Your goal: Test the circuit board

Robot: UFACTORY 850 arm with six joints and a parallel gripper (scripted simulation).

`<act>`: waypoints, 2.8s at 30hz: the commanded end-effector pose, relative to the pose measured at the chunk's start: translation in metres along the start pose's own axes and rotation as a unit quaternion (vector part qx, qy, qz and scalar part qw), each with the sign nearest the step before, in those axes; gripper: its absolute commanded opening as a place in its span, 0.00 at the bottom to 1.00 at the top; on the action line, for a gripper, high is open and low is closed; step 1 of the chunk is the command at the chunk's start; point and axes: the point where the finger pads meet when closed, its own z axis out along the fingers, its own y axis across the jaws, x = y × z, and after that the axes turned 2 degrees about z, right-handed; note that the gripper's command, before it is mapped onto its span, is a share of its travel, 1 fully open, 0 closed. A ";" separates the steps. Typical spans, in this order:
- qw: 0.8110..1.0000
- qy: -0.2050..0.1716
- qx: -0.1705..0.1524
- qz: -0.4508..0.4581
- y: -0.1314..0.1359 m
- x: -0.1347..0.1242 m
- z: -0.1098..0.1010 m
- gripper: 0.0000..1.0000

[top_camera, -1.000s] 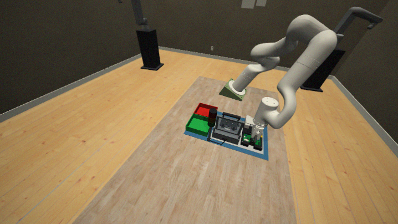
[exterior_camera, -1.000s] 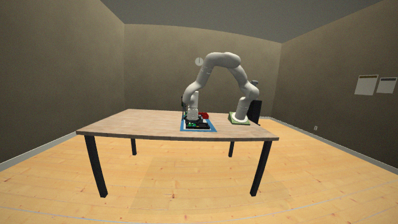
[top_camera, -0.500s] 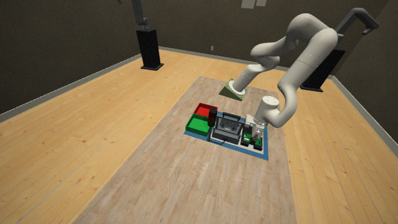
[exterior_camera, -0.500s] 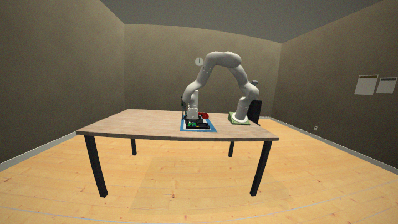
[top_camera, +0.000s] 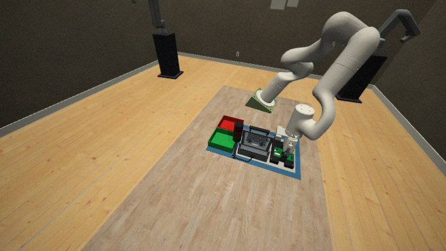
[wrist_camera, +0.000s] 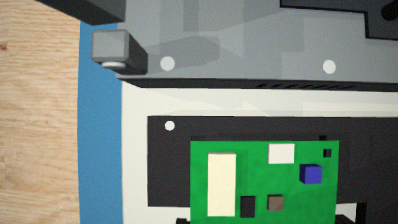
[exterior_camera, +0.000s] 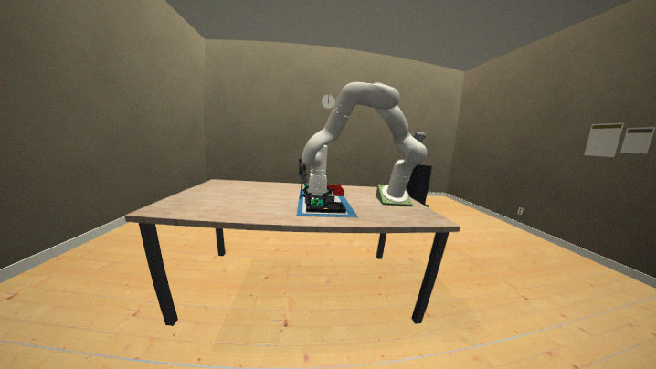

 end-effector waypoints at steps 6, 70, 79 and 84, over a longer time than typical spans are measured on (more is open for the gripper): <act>1.000 0.000 0.001 0.000 -0.001 0.000 -0.005 0.79; 0.998 0.000 0.001 0.061 -0.001 0.000 -0.075 0.79; 0.989 0.000 0.001 0.147 -0.001 0.000 -0.075 0.79; 0.980 0.000 0.001 0.197 -0.001 0.000 -0.075 0.79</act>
